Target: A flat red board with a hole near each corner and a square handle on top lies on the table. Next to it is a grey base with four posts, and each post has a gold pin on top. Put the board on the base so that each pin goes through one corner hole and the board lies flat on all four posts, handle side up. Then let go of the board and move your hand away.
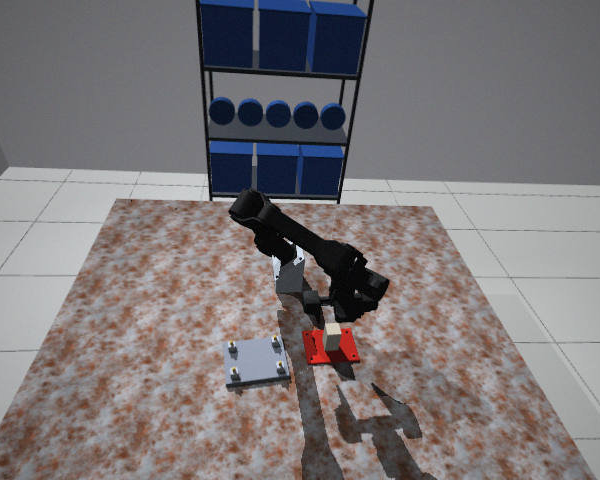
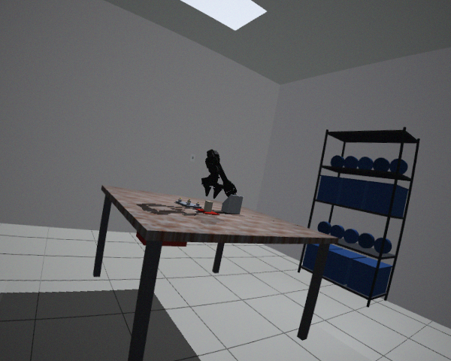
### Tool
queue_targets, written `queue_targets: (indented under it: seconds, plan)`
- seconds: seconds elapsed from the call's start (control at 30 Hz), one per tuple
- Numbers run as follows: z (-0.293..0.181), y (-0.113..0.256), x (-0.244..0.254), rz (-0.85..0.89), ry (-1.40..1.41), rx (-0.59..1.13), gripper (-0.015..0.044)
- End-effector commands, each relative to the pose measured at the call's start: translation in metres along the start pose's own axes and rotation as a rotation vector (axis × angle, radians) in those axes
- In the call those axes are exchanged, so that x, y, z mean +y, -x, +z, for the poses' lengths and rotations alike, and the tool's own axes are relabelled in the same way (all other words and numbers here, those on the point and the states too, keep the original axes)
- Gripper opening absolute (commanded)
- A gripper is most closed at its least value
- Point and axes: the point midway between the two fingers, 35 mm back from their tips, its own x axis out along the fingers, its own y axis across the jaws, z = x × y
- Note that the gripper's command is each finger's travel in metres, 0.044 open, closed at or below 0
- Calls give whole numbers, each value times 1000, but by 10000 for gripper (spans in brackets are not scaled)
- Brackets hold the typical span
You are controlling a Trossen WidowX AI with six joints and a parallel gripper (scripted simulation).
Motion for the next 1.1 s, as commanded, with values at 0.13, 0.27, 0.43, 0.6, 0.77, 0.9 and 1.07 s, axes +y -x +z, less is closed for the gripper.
queue_targets:
  seconds: [0.13, 0.27, 0.43, 0.6, 0.77, 0.9, 1.07]
  plan:
    - [-2, -13, -2, -9, 7, 4, 440]
    - [-1, -20, -1, -9, 7, 4, 440]
    - [-1, -28, -1, -9, 7, 4, 440]
    - [0, -36, -1, -9, 7, 3, 440]
    - [0, -44, -2, -9, 7, 3, 440]
    - [0, -50, -2, -9, 7, 3, 440]
    - [0, -58, -2, -10, 7, 3, 440]
